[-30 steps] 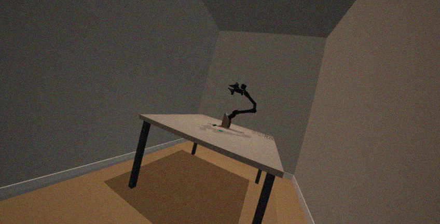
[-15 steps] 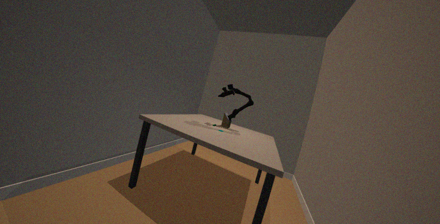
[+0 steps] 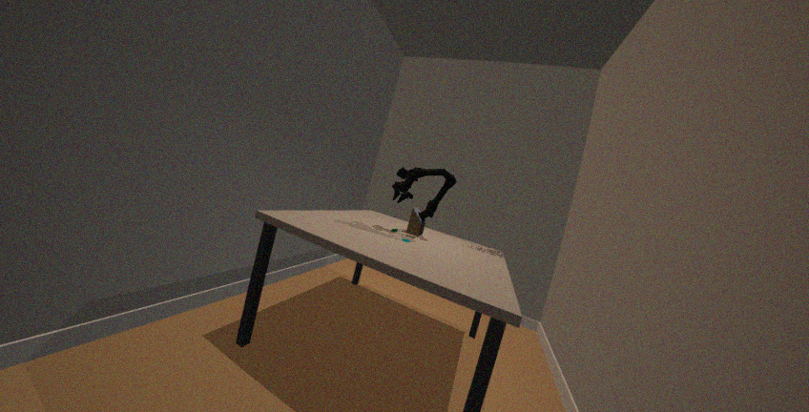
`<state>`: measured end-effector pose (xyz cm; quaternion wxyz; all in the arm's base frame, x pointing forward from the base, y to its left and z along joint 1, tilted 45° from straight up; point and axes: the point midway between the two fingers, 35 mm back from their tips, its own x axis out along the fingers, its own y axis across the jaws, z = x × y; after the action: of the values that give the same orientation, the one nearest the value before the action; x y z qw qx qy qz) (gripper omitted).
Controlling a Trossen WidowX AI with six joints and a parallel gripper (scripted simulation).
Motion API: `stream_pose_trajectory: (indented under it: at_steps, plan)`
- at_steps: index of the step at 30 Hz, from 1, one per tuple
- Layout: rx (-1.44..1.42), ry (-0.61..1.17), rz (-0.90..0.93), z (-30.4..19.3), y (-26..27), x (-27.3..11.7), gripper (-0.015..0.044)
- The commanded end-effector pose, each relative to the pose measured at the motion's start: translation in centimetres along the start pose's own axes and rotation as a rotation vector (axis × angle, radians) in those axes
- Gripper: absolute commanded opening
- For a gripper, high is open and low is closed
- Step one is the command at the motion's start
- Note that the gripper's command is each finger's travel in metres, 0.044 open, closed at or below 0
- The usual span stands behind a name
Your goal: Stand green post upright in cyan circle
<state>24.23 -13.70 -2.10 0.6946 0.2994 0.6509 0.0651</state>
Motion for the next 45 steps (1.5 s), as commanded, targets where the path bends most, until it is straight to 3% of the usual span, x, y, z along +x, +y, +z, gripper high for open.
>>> stream_pose_trajectory:
  at_steps: [1,6,12,21,26,34,45]
  plan:
    - [-0.160,0.133,0.096,-1.6,1.4,3.2,0.0233]
    - [-0.332,0.272,0.220,-4.0,3.0,6.4,0.0233]
    - [-0.338,0.277,0.225,-4.1,3.1,6.8,0.0233]
    - [-0.338,0.276,0.229,-7.4,5.1,17.0,0.0233]
    - [-0.338,0.277,0.232,-7.8,5.3,17.7,0.0233]
    - [-0.338,0.277,0.232,-7.8,5.3,17.7,0.0023]
    - [-0.302,0.267,0.201,-6.7,4.6,16.6,0.0023]
